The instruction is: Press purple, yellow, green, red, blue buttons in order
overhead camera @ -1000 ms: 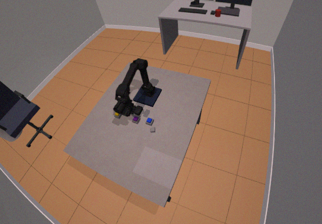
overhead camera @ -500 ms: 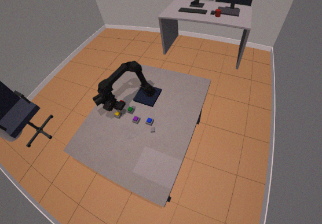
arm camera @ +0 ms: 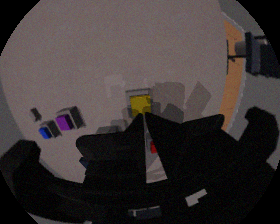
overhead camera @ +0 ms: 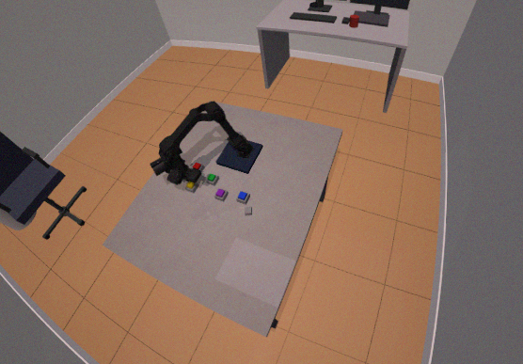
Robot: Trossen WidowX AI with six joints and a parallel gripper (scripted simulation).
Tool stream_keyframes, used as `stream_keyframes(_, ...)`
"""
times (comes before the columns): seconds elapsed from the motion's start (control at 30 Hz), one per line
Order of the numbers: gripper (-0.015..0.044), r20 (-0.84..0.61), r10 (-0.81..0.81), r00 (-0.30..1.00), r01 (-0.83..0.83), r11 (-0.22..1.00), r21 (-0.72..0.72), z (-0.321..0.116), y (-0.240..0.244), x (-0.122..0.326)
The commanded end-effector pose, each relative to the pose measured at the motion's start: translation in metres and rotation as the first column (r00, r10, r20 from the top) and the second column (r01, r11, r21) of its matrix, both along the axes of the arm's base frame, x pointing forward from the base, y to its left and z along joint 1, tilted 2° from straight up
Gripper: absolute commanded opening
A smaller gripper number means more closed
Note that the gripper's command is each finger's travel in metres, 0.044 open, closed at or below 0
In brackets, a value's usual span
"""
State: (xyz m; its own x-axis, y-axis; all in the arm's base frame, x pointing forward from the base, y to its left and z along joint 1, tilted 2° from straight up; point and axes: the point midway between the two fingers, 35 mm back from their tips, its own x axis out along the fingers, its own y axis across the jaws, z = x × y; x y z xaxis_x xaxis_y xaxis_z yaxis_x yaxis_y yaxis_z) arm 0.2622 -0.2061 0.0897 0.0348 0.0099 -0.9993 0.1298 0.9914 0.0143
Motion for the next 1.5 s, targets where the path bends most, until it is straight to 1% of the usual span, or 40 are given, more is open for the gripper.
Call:
stream_keyframes(0.0, 0.002, 0.004, 0.004, 1.0, -0.004, 1.0, -0.003, -0.006, 0.0, 0.001)
stream_keyframes(0.73, 0.002, 0.004, 0.004, 1.0, -0.004, 1.0, -0.002, -0.039, 0.0, 0.002)
stream_keyframes(1.47, 0.002, 0.004, 0.004, 1.0, -0.004, 1.0, -0.002, -0.04, 0.0, 0.002)
